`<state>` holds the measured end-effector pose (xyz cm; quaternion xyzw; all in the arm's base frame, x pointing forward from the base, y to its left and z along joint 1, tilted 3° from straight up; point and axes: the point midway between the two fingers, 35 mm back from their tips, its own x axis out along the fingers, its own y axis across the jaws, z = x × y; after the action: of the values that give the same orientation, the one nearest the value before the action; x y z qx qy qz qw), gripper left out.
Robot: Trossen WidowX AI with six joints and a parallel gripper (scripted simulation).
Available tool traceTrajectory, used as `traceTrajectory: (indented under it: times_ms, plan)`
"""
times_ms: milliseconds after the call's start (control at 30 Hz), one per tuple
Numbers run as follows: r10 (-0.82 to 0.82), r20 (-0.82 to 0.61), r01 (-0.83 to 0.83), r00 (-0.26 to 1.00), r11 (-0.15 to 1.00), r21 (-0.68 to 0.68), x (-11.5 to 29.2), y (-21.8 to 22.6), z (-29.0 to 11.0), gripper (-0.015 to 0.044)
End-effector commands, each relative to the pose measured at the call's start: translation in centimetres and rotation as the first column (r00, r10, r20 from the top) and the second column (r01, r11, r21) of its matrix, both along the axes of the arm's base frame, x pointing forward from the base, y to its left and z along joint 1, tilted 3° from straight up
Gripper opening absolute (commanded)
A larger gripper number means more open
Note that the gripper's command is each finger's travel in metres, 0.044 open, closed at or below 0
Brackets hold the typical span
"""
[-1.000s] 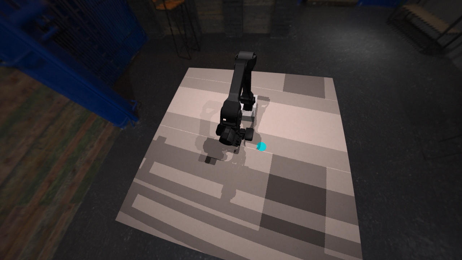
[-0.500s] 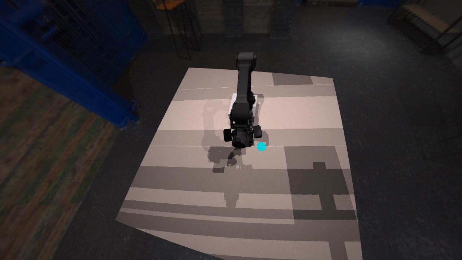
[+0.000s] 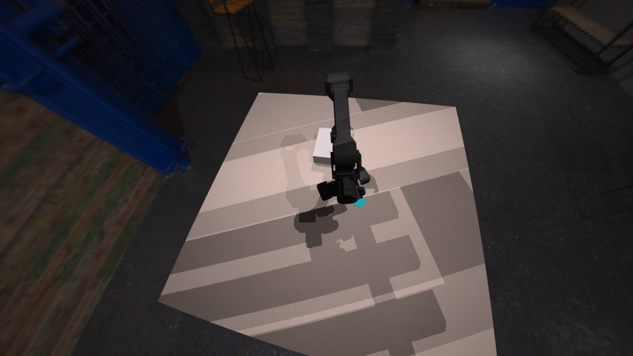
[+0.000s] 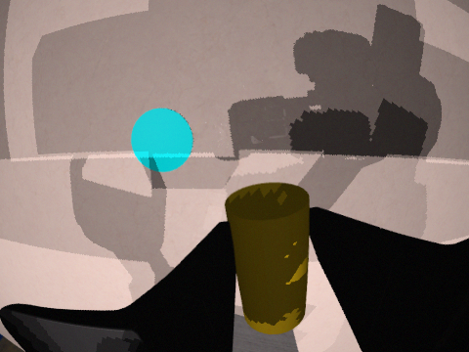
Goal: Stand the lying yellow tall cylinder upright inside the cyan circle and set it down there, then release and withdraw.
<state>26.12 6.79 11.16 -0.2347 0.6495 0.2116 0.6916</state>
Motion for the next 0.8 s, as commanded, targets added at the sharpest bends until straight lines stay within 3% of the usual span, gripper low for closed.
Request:
traceTrajectory:
  times_ms: [0, 767]
  plan:
    - [0.073, 0.004, -0.073, 0.997, 0.997, -0.008, 0.0, 0.9, 0.3, 0.0105]
    - [0.507, -0.019, -0.508, 0.862, 0.861, -0.037, -2.3, 6.9, 0.7, 0.0105]
